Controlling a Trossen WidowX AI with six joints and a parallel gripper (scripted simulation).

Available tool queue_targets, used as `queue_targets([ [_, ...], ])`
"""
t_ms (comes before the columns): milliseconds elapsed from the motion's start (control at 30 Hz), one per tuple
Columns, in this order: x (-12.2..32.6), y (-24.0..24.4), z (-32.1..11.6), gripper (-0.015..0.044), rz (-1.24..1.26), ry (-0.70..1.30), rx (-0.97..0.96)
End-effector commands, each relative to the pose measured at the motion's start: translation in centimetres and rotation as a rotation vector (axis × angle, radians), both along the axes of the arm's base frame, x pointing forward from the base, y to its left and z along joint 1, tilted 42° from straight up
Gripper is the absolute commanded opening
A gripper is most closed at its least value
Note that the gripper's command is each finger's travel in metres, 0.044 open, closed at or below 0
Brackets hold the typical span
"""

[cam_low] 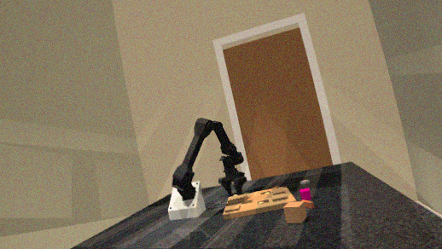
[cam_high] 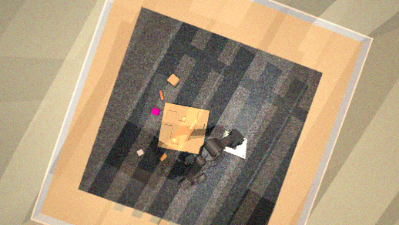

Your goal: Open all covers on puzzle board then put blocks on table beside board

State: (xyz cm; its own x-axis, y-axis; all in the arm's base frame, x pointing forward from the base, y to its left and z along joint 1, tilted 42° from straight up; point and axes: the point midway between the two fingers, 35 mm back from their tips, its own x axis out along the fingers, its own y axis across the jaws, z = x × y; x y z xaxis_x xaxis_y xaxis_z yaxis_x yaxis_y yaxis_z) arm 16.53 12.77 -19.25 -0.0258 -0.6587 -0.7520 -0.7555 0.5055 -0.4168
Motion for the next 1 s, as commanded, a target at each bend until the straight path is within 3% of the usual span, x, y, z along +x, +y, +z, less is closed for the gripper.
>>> queue_targets([
  [0, 0.1, 0.6, 0.5, 0.0440, -0.001, -0.002, 0.003],
  [800, 0.1, 5.0, 5.7, 0.0440, 0.006, 0.002, 0.001],
  [967, 0.9, 4.8, 5.8, 0.0309, 0.014, 0.017, 0.008],
])
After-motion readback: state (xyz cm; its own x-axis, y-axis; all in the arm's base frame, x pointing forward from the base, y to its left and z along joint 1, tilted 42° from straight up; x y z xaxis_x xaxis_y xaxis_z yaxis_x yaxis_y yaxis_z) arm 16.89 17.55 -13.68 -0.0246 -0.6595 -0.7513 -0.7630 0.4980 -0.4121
